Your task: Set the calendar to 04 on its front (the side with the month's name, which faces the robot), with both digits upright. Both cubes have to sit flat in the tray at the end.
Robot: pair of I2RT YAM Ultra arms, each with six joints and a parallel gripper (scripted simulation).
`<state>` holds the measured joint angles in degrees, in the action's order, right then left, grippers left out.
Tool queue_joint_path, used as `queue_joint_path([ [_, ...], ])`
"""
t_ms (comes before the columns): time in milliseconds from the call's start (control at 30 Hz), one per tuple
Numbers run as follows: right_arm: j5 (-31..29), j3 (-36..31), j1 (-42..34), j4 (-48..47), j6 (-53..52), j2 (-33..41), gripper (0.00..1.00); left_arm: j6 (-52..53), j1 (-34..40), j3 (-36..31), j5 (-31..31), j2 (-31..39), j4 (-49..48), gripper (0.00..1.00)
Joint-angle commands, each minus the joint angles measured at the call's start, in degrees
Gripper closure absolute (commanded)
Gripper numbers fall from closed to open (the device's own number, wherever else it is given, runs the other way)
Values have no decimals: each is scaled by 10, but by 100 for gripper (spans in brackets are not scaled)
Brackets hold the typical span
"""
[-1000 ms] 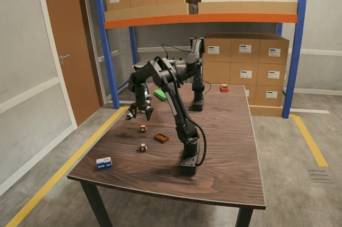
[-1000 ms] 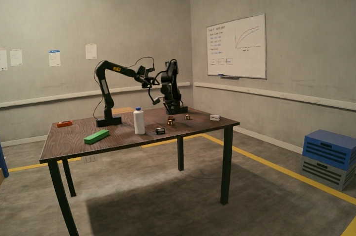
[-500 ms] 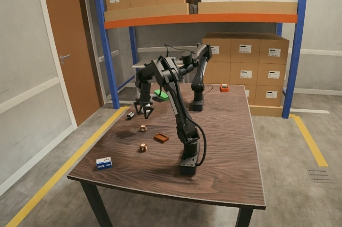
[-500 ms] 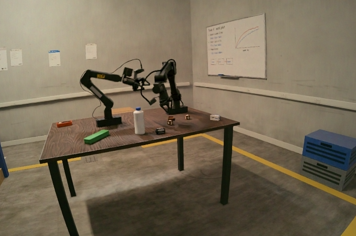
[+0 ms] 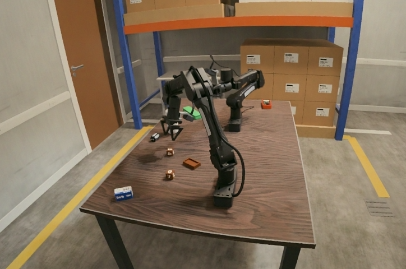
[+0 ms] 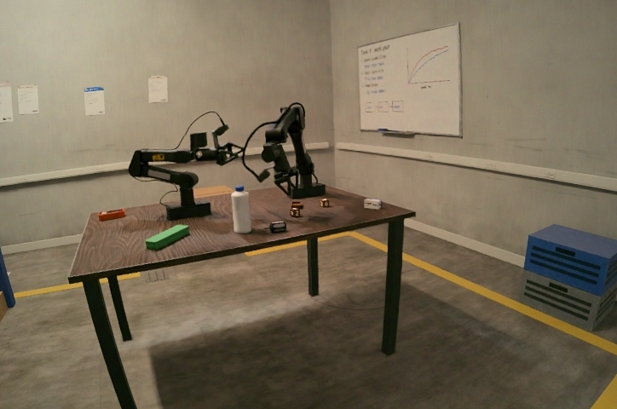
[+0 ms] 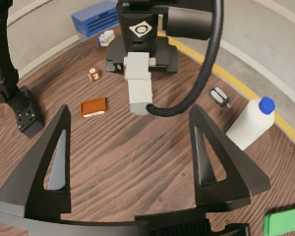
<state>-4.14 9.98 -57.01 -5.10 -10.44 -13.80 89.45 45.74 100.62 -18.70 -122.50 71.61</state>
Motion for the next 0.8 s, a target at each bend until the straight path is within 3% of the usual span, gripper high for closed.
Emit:
queue_joint_path([
  [0, 74, -23, 37, -34, 34, 46, 0, 4, 5, 20, -2, -3, 11, 0],
  [167, 125, -52, 88, -42, 37, 86, 0, 4, 5, 20, -2, -3, 11, 0],
  [433, 147, -49, 112, -37, 25, 89, 0, 4, 2, 14, -2, 2, 4, 0],
  [767, 149, -50, 113, -38, 24, 89, 0, -198, -25, 19, 62, -4, 12, 0],
])
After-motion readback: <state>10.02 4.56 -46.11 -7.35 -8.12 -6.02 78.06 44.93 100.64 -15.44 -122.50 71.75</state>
